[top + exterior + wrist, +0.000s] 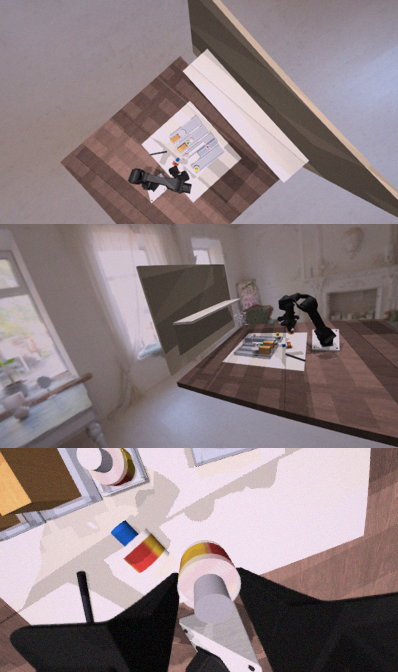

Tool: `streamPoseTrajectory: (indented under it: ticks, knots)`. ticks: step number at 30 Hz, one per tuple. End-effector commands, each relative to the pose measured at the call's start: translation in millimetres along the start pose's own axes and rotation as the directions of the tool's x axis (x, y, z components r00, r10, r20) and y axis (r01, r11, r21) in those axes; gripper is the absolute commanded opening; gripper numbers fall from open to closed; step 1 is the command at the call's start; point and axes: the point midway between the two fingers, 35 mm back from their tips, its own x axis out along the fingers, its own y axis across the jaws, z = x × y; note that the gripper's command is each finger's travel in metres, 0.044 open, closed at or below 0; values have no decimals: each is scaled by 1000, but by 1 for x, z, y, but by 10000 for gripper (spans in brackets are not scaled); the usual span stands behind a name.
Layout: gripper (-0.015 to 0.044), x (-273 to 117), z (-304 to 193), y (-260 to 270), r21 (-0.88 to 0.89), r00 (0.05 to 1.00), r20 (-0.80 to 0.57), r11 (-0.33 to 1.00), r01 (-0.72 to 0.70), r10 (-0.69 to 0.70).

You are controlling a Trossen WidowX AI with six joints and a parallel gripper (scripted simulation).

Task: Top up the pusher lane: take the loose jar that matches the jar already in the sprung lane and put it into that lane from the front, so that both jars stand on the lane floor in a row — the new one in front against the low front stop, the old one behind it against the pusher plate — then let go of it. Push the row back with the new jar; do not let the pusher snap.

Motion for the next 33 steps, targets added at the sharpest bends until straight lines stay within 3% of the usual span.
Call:
streamPoseTrajectory:
  ticks: [1, 14, 33]
  knots:
    - [0, 8, 17, 20, -59, 1000, 9, 998, 2, -1]
    - [0, 37, 47, 78, -221, 1000, 3, 975, -20, 21]
    - [0, 61, 47, 80, -223, 1000, 2, 974, -22, 23]
